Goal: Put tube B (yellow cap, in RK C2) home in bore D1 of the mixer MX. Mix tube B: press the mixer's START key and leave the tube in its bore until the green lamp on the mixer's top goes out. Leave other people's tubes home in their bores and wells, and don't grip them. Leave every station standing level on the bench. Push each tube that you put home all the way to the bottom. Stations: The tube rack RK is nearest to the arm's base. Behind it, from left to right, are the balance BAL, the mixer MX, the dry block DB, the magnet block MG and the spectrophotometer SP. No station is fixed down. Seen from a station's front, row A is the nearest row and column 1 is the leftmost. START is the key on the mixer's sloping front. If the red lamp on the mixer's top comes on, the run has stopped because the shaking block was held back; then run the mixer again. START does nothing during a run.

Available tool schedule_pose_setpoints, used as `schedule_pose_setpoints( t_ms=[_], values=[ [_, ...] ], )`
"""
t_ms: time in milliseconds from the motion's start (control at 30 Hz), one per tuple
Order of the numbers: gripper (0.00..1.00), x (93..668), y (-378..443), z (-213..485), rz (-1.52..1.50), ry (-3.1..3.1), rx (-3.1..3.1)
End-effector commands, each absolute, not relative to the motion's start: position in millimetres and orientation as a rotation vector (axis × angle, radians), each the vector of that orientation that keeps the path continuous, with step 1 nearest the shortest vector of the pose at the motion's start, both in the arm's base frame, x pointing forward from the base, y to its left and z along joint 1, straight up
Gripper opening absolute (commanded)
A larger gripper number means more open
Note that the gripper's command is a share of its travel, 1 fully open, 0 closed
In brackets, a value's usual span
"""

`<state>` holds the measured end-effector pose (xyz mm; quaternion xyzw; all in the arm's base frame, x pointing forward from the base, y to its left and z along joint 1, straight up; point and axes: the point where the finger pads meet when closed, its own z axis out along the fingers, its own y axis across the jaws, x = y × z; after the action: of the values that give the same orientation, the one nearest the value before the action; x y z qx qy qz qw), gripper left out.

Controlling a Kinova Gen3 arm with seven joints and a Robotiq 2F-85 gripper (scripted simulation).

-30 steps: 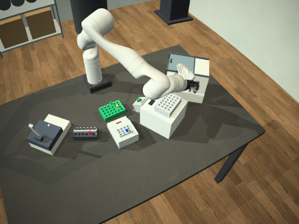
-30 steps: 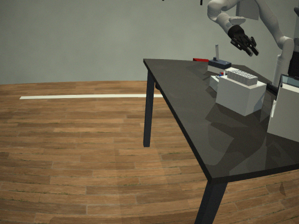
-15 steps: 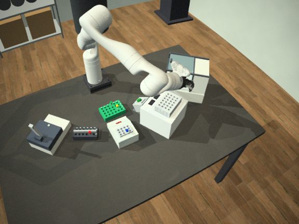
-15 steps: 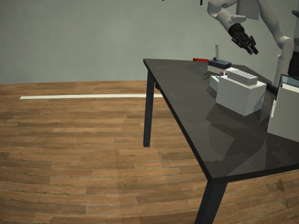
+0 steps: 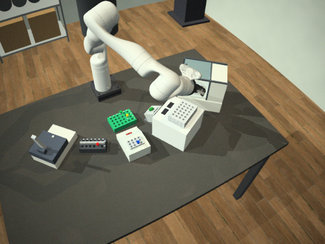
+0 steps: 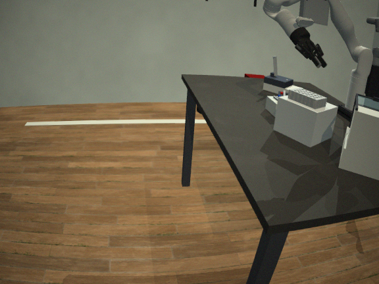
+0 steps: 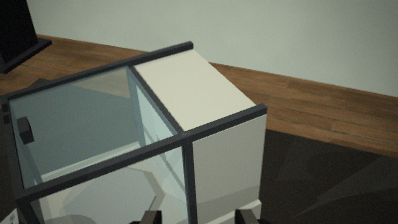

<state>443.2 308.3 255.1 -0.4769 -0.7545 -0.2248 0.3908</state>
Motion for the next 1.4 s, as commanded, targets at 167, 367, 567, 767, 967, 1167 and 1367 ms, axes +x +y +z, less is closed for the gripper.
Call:
schedule_pose_setpoints(
  t_ms=[167, 367, 567, 767, 967, 1167, 1367],
  values=[
    [0.42, 433, 288, 258, -0.547, -2.005, -1.160],
    [0.42, 428, 280, 258, -0.535, -2.046, -1.134],
    [0.42, 421, 268, 259, -0.518, -2.105, -1.094],
    [0.42, 414, 256, 260, -0.500, -2.164, -1.053],
    [0.42, 410, 248, 260, -0.488, -2.203, -1.025],
    [0.42, 403, 236, 261, -0.469, -2.260, -0.982],
    [0.42, 396, 224, 261, -0.449, -2.317, -0.937]
  ],
)
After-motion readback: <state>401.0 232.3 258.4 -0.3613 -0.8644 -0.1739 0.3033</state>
